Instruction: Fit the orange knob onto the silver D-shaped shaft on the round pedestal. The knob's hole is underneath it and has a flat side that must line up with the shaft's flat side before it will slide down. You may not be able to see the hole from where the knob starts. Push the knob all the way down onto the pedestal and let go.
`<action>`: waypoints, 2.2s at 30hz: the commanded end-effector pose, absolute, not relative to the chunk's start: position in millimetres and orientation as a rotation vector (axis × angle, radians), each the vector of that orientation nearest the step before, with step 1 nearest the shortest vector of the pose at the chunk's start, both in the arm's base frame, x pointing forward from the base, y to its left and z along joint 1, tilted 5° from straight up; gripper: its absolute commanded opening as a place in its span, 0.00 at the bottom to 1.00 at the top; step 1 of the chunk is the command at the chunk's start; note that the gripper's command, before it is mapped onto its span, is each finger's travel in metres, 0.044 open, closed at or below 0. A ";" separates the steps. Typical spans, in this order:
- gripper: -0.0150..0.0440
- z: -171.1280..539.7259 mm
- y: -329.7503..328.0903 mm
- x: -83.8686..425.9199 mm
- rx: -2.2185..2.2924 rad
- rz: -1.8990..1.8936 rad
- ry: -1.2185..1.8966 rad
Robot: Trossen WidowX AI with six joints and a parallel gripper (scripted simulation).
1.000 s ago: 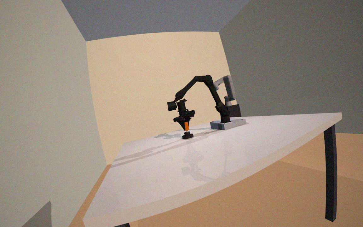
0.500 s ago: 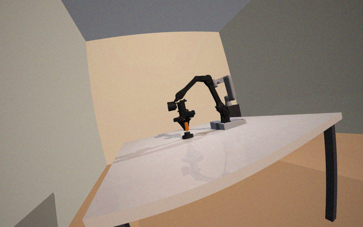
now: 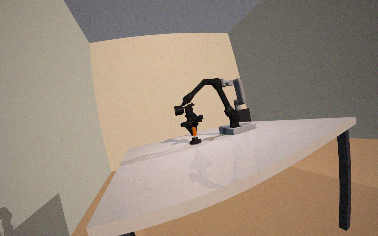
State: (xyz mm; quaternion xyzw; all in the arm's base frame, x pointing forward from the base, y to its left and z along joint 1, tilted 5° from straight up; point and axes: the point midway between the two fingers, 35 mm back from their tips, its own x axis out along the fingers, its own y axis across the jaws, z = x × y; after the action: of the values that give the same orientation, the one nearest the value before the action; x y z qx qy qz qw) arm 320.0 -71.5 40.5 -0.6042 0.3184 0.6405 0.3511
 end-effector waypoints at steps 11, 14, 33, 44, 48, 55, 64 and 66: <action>0.25 32.7 -71.0 318.9 -1.565 1.658 0.827; 0.25 31.0 -70.7 318.5 -1.579 1.672 0.812; 0.30 27.4 -70.6 319.3 -1.607 1.694 0.781; 0.79 27.4 -70.6 319.3 -1.607 1.694 0.781; 0.97 27.4 -70.6 319.3 -1.607 1.694 0.781; 1.00 27.4 -70.6 319.3 -1.607 1.694 0.781; 1.00 119.5 -76.6 322.2 -1.608 1.694 0.781; 1.00 122.2 -76.7 321.8 -1.608 1.695 0.781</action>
State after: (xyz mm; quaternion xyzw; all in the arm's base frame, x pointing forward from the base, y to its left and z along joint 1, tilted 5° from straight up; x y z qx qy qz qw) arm 325.3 -75.6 101.3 -0.6162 0.2997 0.6471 0.3344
